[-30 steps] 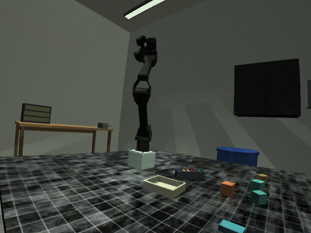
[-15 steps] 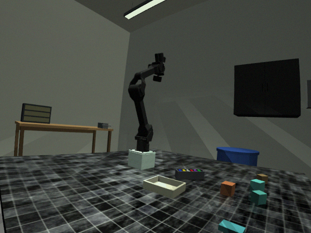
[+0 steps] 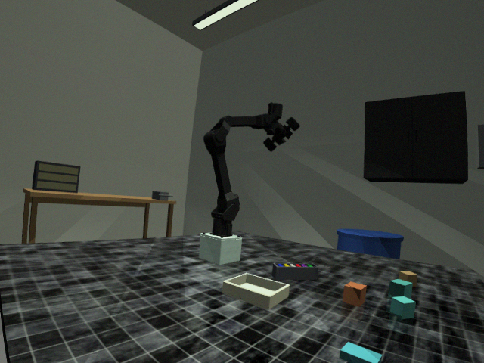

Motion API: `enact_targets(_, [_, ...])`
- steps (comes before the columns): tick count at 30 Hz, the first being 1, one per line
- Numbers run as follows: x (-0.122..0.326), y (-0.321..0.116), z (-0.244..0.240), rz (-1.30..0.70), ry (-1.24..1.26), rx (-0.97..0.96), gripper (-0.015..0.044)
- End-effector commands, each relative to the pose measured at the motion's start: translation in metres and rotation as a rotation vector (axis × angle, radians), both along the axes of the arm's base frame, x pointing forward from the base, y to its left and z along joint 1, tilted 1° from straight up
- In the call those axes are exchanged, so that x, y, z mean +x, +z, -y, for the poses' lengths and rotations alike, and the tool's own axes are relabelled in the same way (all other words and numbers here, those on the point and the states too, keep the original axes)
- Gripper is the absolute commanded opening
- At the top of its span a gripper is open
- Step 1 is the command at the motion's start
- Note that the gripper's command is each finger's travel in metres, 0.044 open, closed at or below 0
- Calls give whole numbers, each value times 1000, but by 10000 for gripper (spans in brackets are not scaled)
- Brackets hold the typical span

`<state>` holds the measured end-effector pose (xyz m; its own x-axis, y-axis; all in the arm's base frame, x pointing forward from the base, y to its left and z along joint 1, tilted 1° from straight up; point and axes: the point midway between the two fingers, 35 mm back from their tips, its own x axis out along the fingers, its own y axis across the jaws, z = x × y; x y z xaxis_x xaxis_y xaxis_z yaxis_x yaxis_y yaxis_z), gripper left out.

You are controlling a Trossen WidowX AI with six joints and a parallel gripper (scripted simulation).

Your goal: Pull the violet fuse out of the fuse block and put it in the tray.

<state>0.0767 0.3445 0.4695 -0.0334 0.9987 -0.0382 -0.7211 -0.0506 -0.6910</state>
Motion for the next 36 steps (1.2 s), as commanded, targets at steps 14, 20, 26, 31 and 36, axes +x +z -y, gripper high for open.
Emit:
enact_targets(14, [173,-152,23,-653,-590,-315,73])
enact_targets(20, [228,-216,68,-979,-878,-354,73])
enact_targets(26, [267,-279,129,-1309,-1191,-339,73])
enact_targets(31, [283,-329,188,-1579,-1466,-281,73])
enact_targets(36, [283,-376,252,-1847,-1761,-179,73])
